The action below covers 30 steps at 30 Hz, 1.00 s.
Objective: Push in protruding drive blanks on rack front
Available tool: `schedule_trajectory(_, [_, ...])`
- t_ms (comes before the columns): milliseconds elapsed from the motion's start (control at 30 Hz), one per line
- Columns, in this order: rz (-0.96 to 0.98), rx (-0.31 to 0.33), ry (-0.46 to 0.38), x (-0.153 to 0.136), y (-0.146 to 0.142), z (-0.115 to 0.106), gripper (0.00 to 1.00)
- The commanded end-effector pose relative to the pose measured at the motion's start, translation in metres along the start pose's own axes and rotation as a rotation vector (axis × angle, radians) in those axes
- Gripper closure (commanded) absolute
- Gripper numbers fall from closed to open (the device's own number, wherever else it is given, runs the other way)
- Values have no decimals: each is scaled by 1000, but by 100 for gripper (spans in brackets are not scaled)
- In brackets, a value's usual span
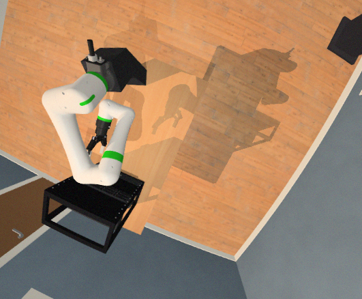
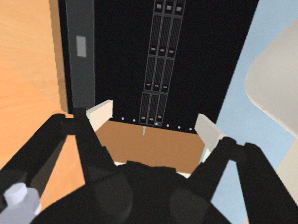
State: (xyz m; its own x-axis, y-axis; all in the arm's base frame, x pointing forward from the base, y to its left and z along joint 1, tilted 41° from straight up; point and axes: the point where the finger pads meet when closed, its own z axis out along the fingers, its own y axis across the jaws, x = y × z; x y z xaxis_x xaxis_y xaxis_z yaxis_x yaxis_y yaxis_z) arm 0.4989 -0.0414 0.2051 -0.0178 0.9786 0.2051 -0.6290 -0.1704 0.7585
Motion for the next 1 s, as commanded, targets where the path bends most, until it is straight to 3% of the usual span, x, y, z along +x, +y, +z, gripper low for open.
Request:
schedule_trajectory(0, [-1,0,0,-4,2,7,0])
schedule_trajectory(167, [-1,0,0,-9,3,18,0])
schedule_trajectory(967, [-1,0,0,-60,19,123,0])
